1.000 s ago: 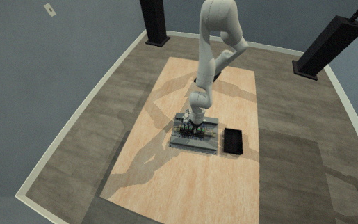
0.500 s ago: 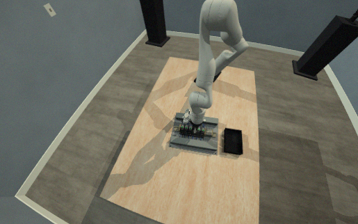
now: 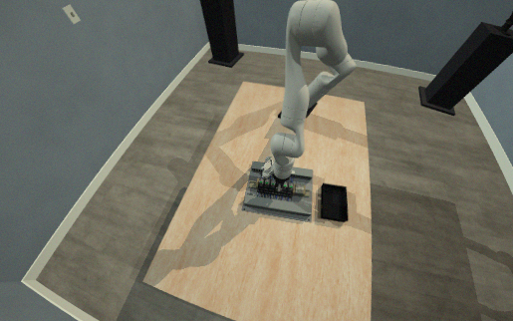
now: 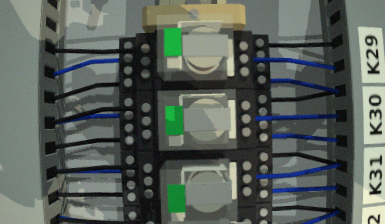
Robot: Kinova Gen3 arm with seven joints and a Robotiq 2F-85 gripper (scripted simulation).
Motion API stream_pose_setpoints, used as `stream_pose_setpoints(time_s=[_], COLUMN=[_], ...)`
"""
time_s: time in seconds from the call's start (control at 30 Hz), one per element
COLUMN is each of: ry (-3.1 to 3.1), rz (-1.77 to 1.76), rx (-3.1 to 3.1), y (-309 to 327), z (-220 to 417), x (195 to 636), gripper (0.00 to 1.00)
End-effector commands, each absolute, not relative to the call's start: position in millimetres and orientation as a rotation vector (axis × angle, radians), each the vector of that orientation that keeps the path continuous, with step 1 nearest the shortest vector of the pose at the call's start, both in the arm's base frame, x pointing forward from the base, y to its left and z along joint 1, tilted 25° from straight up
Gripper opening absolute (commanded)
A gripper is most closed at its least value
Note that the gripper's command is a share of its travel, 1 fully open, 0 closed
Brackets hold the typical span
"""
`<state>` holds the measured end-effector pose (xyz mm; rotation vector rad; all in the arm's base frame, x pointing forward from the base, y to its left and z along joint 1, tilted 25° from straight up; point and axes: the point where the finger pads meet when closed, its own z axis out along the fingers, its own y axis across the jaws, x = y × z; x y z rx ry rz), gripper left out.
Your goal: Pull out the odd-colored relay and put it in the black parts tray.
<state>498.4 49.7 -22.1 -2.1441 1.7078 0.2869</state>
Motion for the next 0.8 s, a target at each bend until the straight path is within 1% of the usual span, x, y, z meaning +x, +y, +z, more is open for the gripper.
stream_pose_setpoints(time_s=[0.0,0.77], ry=[1.71,1.706], rz=[0.295,0.275], rx=[-2.151,-2.136], y=[49.1,48.9], z=[-21.4,-21.3], x=[499.3,498.8], gripper=[0.0,0.0])
